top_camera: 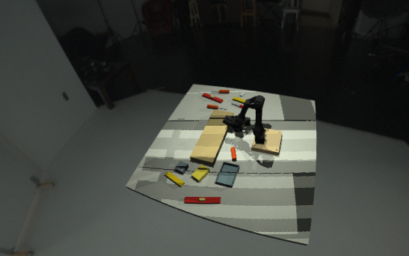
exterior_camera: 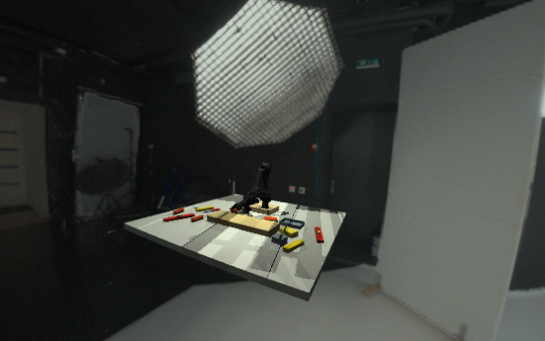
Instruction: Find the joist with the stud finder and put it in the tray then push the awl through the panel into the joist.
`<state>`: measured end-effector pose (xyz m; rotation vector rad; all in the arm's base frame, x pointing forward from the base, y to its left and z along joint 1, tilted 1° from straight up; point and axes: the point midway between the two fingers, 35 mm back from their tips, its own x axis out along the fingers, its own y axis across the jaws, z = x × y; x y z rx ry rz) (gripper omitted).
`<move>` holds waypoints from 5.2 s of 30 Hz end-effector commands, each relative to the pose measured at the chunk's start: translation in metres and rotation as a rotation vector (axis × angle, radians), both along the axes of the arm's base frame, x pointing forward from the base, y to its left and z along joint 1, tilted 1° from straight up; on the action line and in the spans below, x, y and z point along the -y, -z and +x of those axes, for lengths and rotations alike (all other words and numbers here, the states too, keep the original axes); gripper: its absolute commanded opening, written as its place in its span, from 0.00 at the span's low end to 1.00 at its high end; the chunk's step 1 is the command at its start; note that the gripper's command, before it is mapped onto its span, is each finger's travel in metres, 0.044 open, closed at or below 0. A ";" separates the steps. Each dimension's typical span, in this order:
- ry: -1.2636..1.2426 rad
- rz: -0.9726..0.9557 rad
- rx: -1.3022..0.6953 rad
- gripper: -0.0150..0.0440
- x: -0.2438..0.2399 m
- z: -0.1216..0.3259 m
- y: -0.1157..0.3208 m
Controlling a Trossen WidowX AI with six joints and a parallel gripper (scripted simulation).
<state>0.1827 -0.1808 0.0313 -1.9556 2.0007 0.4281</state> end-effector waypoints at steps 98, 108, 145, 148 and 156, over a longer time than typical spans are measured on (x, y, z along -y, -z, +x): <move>1.083 0.945 0.956 1.00 -0.001 -0.004 -0.024; 1.275 1.071 1.117 1.00 0.005 0.000 -0.033; 1.275 1.071 1.117 1.00 0.006 0.000 0.010; 1.275 1.071 1.117 1.00 0.005 0.000 0.015; 1.275 1.071 1.117 0.81 0.005 0.000 0.017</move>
